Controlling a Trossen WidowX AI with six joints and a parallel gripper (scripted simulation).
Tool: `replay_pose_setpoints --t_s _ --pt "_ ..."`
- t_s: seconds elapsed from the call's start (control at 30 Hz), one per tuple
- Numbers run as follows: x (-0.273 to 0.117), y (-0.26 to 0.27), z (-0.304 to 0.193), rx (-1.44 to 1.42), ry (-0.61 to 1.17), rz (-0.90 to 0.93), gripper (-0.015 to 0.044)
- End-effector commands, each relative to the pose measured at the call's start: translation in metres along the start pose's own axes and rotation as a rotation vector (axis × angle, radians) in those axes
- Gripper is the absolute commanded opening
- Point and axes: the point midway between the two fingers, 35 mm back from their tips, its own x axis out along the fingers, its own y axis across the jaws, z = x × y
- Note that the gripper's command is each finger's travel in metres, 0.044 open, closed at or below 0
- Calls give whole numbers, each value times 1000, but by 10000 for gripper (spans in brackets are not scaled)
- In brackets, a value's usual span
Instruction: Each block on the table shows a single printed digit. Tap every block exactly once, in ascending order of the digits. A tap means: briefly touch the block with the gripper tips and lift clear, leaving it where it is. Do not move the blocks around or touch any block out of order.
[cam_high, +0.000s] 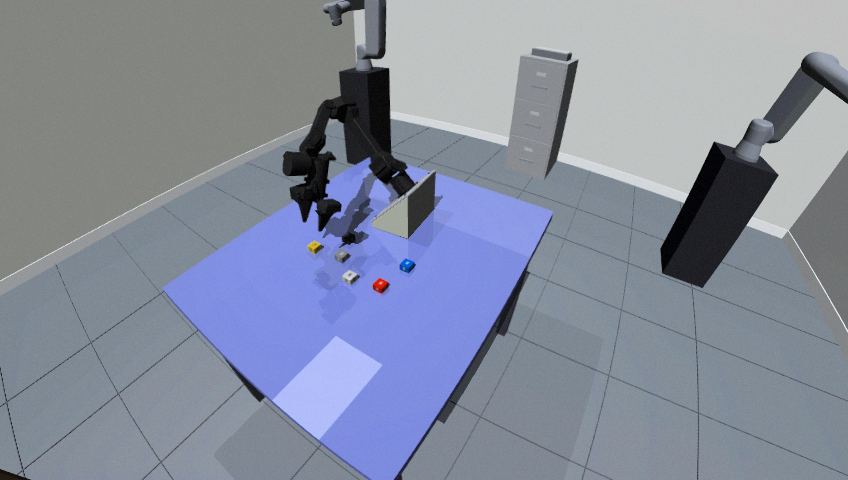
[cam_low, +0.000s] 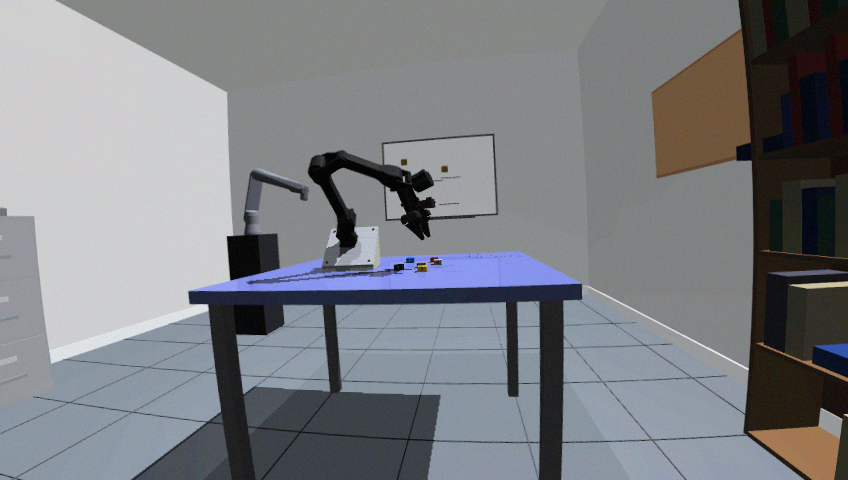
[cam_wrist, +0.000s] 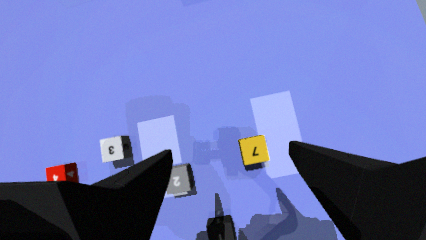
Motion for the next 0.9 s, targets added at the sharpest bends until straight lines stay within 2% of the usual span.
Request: replay_pose_setpoints --t_s 0.0,0.13,0.87 --pt "-33 27 -66 -110 305 -3 400" --pt "-45 25 -81 -144 374 -41 400" --pt "-45 25 -81 -144 374 -41 400"
